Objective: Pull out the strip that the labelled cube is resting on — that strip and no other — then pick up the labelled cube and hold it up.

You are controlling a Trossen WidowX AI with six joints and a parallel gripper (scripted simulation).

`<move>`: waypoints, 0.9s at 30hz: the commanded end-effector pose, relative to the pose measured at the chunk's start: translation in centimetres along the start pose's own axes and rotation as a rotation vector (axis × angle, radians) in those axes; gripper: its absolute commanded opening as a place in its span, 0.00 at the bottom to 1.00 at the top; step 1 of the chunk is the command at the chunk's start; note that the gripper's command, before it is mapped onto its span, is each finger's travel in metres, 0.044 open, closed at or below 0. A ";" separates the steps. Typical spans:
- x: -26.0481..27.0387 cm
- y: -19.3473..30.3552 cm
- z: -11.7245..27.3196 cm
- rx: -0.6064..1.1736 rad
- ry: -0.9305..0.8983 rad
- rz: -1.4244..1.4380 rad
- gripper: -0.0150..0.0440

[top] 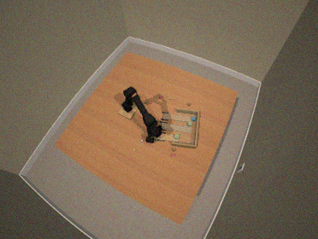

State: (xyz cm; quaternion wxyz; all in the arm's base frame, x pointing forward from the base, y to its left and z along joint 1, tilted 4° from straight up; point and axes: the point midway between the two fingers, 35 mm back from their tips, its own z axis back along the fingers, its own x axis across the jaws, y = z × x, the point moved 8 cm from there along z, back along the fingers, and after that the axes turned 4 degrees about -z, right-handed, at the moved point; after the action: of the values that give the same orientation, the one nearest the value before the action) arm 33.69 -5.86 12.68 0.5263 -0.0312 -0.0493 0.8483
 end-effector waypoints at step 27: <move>-0.3 5.3 -0.6 0.032 -0.012 -0.008 0.25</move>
State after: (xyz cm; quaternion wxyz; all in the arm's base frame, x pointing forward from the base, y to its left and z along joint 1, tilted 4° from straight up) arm 30.28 -8.07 12.28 0.5270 -0.0323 -0.0460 0.8480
